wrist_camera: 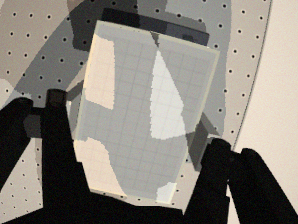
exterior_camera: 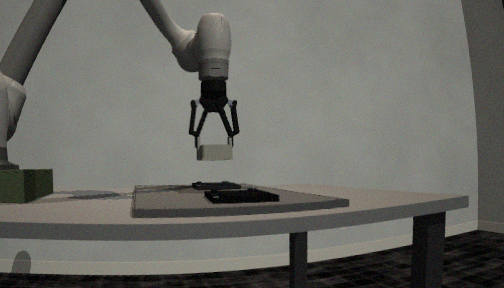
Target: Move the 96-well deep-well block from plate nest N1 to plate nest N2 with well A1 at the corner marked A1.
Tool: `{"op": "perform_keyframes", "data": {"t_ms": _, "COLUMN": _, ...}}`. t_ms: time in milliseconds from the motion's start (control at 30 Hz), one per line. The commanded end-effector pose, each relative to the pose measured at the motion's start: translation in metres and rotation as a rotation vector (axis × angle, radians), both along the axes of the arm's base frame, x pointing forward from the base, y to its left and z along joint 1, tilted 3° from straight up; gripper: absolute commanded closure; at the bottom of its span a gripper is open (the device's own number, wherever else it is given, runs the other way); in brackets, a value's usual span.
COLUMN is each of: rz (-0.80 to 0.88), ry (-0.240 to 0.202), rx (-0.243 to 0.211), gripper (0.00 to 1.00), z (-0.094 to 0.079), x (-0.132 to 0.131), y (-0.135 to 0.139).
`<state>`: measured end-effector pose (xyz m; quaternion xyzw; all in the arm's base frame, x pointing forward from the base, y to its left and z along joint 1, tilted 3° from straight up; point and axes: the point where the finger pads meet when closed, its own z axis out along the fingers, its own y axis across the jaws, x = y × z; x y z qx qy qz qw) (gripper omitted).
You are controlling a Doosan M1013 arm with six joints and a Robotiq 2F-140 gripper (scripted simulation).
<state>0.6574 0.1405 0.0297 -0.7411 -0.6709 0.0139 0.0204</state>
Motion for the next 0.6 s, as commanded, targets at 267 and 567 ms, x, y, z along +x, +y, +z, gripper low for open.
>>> {"op": "perform_keyframes", "data": {"t_ms": 267, "rz": 0.000, "ry": 0.000, "rx": 0.000, "gripper": 1.00, "z": -0.016, "x": -0.001, "y": 0.000}}
{"op": "perform_keyframes", "data": {"t_ms": 567, "rz": 0.000, "ry": 0.000, "rx": 0.000, "gripper": 1.00, "z": -0.028, "x": -0.001, "y": 0.000}}
